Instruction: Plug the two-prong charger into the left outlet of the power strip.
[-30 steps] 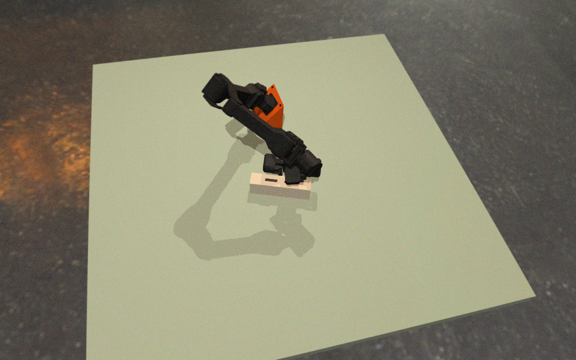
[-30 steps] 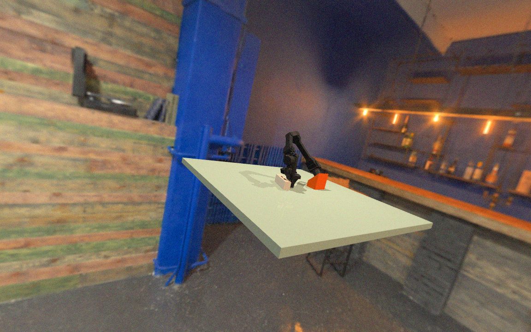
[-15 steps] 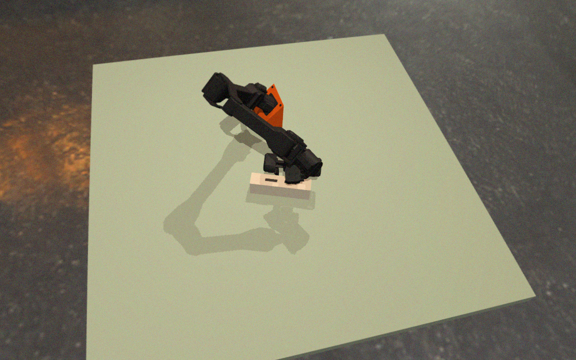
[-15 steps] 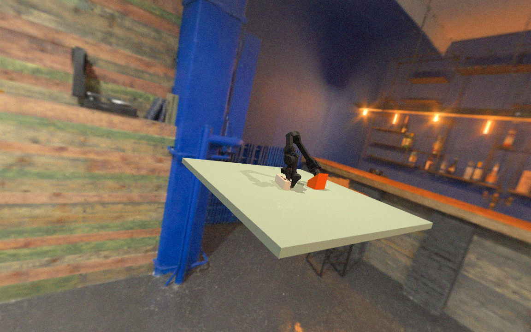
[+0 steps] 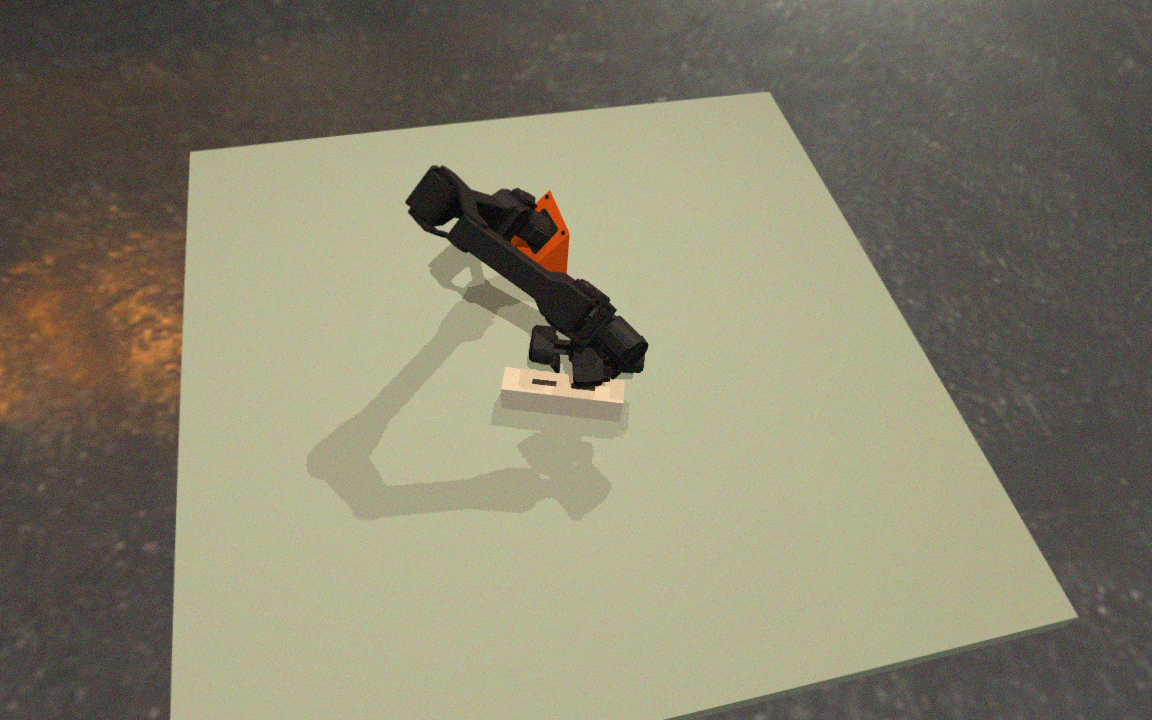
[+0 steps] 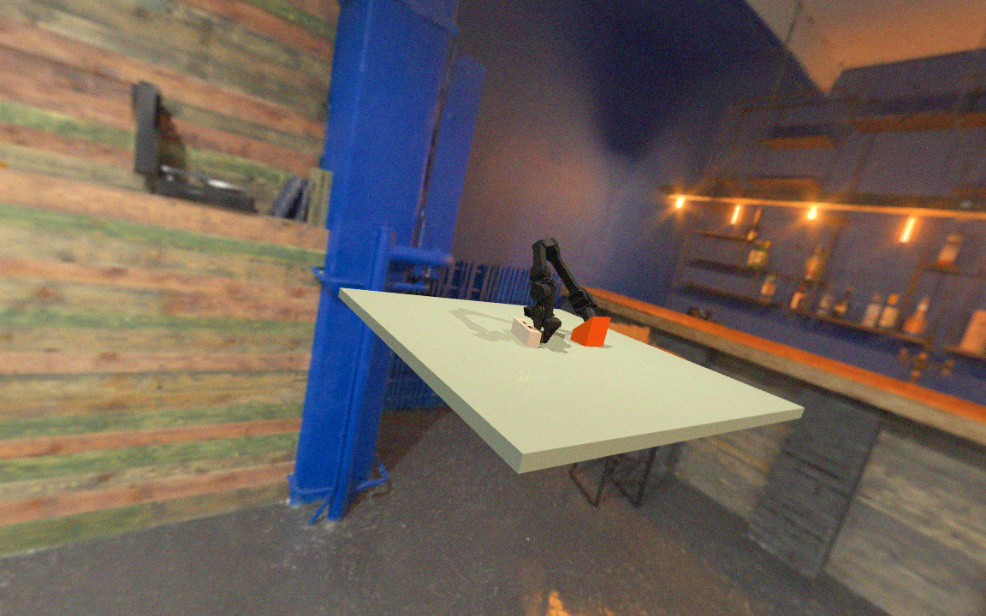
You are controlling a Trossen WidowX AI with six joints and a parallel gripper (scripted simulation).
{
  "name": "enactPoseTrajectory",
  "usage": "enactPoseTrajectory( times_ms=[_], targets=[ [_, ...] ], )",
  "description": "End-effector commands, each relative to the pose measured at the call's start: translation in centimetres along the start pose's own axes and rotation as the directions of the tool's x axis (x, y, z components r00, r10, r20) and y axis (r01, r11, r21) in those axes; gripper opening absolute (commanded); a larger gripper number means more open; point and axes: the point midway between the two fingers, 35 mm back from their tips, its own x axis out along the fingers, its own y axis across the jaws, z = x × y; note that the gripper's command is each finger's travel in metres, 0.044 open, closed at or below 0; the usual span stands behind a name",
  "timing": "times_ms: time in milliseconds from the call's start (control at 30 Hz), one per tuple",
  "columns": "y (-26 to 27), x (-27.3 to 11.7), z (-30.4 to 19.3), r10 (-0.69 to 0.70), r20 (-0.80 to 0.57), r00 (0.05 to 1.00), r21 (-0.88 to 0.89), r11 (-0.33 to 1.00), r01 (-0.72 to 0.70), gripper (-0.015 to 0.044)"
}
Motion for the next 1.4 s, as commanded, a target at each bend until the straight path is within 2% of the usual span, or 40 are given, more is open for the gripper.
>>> enactPoseTrajectory(
  times_ms=[0, 1367],
  targets=[
    [-0.1, 0.1, -0.3, -0.005, 0.002, 1.000, 0.004, 1.000, 0.005, 0.0440],
    [0.2, 0.4, -5.1, -0.004, 0.005, 1.000, 0.005, 1.000, 0.004, 0.0440]
  ],
)
